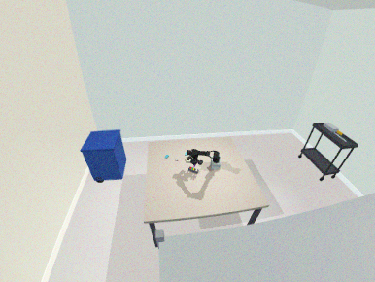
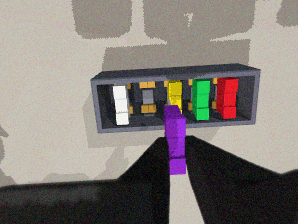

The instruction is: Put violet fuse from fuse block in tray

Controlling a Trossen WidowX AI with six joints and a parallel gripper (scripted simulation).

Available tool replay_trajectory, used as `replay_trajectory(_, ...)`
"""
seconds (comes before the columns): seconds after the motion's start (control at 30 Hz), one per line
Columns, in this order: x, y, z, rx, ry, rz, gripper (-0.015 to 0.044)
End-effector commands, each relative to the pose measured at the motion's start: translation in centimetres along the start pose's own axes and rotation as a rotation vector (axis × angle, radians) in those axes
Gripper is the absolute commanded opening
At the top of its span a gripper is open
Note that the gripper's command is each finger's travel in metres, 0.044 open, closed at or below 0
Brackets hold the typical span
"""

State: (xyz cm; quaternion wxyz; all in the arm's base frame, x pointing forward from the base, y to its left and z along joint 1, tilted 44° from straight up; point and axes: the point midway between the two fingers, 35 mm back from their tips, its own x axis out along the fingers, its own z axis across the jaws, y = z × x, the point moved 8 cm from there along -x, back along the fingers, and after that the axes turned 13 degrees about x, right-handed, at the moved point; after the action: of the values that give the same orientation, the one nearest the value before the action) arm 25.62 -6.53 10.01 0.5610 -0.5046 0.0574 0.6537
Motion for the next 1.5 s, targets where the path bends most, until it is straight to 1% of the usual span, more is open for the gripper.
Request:
replay_trajectory(0.0, -0.3, 0.5, -1.7, 0.001, 0.009, 0.007, 0.0000)
replay_trajectory(0.53, -0.9, 4.2, -8.8, 0.002, 0.022, 0.016, 0.0000)
replay_trajectory(1.07, -0.6, 10.3, -14.9, -0.002, 0.017, 0.014, 0.0000)
replay_trajectory(1.27, -0.3, 12.7, -16.6, -0.004, 0.012, 0.009, 0.0000)
replay_trajectory(1.47, 0.0, 12.8, -16.7, -0.004, 0.012, 0.009, 0.0000)
